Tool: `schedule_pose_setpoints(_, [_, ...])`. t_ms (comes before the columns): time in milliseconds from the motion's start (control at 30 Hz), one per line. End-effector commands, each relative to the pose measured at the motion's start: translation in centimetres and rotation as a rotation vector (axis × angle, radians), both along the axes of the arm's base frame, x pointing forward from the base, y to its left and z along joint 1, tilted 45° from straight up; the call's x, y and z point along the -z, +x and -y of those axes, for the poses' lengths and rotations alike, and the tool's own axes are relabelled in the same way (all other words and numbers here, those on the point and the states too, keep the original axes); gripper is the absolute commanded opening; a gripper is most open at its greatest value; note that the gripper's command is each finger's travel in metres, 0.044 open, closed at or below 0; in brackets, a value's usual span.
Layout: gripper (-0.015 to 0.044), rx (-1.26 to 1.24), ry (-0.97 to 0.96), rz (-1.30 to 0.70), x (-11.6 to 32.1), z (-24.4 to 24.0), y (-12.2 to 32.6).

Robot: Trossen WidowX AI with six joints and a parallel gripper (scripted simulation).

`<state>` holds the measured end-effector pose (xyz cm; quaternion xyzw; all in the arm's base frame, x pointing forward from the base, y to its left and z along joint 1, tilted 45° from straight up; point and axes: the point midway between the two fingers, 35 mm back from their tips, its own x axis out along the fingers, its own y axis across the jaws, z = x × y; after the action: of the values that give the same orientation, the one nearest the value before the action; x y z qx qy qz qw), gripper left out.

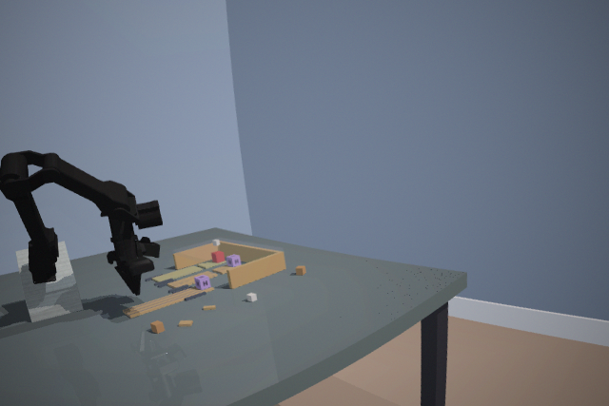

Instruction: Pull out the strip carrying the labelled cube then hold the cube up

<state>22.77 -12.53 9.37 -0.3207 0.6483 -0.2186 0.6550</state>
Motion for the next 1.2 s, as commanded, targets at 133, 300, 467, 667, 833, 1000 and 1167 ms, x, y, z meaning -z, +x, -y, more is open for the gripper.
schedule_pose_setpoints(133, [0.0263, 0.017, 0.0, 0.015, -0.1, -0.7, 3.2])
schedule_pose_setpoints(300, [0.0394, 0.017, 0.0, 0.016, -0.1, -1.2, 5.4])
schedule_pose_setpoints(467, [0.044, 0.017, 0.001, 0.018, -0.2, -1.7, 7.5])
schedule_pose_setpoints(667, [0.044, 0.017, 0.001, 0.02, -0.3, -2.3, 10.2])
schedule_pose_setpoints(833, [0.044, 0.017, 0.002, 0.021, -0.4, -2.8, 12.4])
schedule_pose_setpoints(1000, [0.044, 0.017, 0.002, 0.022, -0.4, -3.3, 14.6])
schedule_pose_setpoints(1167, [0.044, 0.017, 0.002, 0.024, -0.5, -3.9, 16.8])
